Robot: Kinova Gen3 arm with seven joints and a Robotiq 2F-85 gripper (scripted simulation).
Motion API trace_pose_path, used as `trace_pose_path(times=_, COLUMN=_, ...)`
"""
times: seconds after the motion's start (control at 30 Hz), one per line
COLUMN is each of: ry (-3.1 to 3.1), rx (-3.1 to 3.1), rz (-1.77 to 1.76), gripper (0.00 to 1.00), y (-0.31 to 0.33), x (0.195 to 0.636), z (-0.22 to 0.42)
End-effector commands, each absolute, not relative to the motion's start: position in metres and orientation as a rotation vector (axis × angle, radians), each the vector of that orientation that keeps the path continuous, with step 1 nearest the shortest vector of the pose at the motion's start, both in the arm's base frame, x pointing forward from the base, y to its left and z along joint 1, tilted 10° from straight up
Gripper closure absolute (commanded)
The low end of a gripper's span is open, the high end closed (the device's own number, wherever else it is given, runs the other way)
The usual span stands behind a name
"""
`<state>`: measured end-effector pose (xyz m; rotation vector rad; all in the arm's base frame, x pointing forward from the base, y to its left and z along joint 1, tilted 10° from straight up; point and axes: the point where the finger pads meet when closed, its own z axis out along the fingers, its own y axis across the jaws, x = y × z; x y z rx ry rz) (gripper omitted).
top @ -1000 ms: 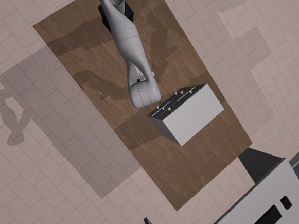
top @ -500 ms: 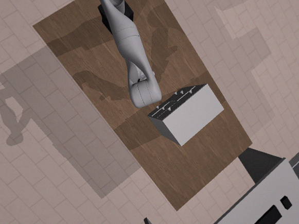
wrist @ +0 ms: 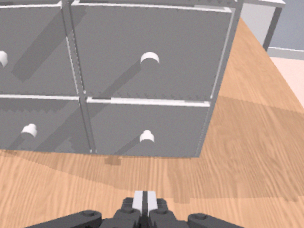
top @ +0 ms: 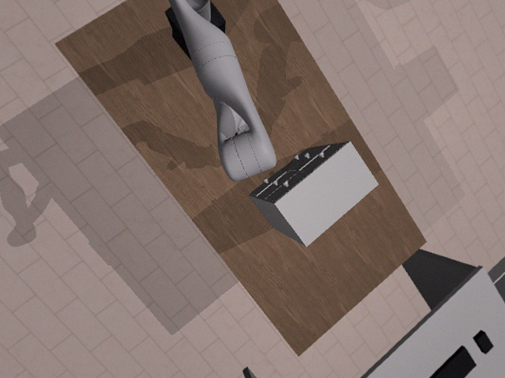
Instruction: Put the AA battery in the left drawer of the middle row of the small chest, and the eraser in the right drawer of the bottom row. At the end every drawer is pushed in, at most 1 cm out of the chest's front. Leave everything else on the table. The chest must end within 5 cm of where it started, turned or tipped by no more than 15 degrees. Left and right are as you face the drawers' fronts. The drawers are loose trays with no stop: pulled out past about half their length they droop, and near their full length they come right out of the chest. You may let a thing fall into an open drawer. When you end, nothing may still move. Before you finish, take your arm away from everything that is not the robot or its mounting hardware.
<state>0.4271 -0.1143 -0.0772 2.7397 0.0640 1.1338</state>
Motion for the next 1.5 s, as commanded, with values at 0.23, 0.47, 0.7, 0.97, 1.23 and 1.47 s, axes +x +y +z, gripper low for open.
trace_pose_path(times=0.23, ry=0.063, rx=2.757, rz=1.083, gripper=1.00, y=-0.113, x=0.427, z=-0.066)
trace_pose_path(times=0.47, ry=0.059, rx=2.773, rz=1.042, gripper=1.00, y=-0.112, x=0.424, z=-0.063)
trace_pose_path(times=0.7, ry=0.053, rx=2.794, rz=0.980, gripper=1.00, y=-0.111, x=0.420, z=-0.058)
trace_pose_path(times=0.97, ry=0.047, rx=2.813, rz=0.923, gripper=1.00, y=-0.110, x=0.416, z=-0.053)
trace_pose_path(times=1.23, ry=0.040, rx=2.838, rz=0.841, gripper=1.00, y=-0.109, x=0.411, z=-0.047)
trace_pose_path(times=1.47, ry=0.034, rx=2.853, rz=0.789, gripper=1.00, y=-0.108, x=0.408, z=-0.043)
